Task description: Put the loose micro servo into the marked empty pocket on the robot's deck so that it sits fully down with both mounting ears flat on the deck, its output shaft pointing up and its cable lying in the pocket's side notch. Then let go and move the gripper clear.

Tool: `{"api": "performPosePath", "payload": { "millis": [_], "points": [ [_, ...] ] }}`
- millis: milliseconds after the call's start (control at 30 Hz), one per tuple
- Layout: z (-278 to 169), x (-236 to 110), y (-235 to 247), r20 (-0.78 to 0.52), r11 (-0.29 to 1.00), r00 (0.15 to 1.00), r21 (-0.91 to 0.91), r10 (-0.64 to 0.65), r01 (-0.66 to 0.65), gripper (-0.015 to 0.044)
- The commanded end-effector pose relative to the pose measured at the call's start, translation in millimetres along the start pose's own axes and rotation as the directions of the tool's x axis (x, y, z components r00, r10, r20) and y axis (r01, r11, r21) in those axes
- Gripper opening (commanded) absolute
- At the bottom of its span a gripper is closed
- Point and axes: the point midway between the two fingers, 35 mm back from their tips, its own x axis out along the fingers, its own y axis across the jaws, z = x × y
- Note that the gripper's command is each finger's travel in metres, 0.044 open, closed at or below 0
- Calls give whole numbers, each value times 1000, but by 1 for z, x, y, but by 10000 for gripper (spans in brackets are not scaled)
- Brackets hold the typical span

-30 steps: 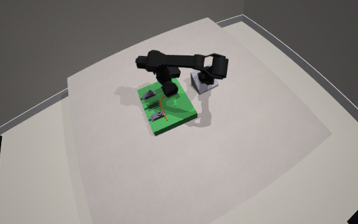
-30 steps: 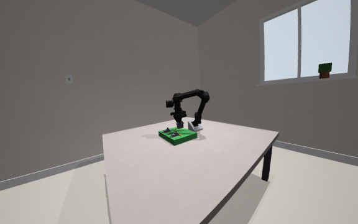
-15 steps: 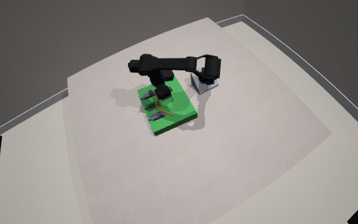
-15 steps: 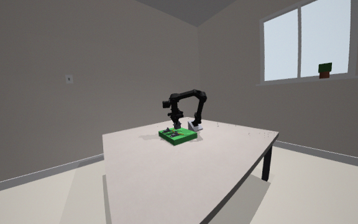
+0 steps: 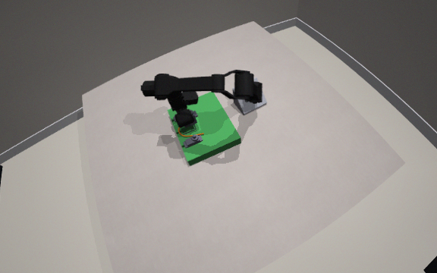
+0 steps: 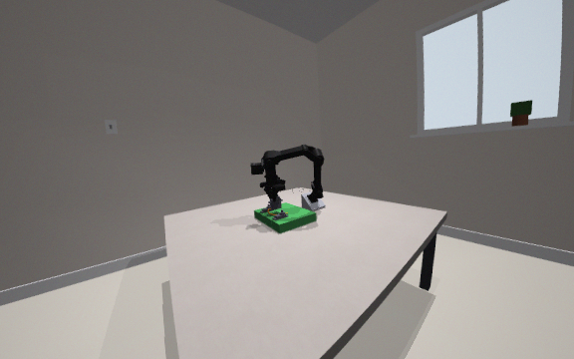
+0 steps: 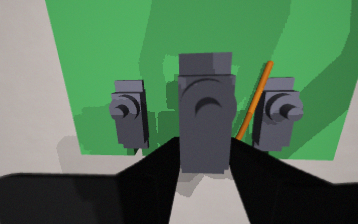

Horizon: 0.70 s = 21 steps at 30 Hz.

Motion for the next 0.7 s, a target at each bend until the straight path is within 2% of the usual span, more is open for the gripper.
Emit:
{"api": "performPosePath", "payload": {
  "millis": [0, 667],
  "points": [
    [-14, -2, -1, -7, 1000, 1000, 3, -3, 3, 0],
    [-21, 18, -2, -8, 1000, 1000, 3, -4, 4, 0]
  ]
}}
